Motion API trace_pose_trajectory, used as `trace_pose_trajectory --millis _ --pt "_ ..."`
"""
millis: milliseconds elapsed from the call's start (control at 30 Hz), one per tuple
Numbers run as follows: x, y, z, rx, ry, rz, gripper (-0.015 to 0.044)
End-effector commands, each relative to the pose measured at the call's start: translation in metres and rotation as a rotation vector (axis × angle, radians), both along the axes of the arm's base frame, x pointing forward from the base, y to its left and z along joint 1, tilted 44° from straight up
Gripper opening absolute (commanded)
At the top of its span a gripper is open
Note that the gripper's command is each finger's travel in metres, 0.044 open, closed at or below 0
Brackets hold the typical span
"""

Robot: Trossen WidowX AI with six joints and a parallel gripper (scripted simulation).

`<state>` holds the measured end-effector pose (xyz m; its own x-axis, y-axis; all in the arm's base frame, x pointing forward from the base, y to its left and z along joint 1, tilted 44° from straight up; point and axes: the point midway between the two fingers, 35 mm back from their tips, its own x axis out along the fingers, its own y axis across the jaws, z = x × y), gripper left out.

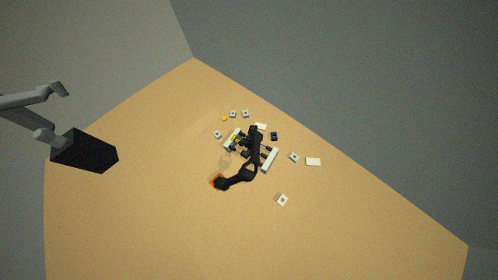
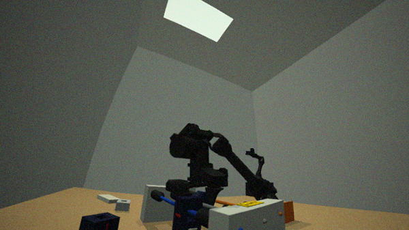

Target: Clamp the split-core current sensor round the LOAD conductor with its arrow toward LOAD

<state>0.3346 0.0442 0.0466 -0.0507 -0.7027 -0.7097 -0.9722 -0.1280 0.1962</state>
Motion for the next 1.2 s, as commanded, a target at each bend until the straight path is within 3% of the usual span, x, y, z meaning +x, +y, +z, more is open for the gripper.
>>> trace_pose_trajectory --millis 0,733,1167 --pt "-0.0011 0.0002 0.0002 0.001 0.006 -0.001 0.0000" --pt "-0.0011 0.0002 0.0002 0.001 0.006 -0.001 0.0000" --pt "0.0007 0.0084 0.0066 0.068 -0.166 0.177 0.0000"
